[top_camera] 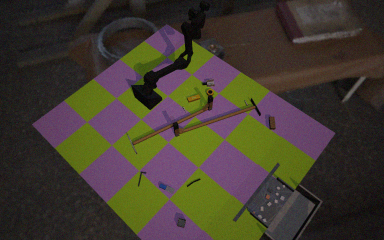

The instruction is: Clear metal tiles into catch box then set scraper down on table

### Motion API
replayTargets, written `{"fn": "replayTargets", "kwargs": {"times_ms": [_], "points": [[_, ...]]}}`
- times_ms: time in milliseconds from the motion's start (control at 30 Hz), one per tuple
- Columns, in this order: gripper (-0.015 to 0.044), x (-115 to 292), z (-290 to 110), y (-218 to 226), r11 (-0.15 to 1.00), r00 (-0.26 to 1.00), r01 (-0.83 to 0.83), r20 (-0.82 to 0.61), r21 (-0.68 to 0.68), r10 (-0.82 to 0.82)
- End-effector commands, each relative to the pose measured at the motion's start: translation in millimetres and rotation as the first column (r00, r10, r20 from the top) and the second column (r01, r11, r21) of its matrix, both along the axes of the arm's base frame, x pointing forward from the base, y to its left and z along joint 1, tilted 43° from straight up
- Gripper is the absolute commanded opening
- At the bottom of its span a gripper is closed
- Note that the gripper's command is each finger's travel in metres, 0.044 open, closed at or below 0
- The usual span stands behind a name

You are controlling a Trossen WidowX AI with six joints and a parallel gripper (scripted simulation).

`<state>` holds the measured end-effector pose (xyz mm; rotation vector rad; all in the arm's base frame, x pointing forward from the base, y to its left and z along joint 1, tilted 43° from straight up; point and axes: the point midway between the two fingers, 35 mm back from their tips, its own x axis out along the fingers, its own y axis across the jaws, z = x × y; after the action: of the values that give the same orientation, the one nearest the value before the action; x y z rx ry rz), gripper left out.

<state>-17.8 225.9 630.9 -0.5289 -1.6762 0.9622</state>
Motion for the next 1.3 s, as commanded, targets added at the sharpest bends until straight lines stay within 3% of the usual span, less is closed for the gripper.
{"fn": "replayTargets", "kwargs": {"times_ms": [0,1267], "points": [[0.0426,0,0,0,1.000,1.000,0.000,0.000,0.000,0.000],[0.0440,-4,79,-73,1.000,1.000,-0.001,0.007,-0.004,0.002]]}}
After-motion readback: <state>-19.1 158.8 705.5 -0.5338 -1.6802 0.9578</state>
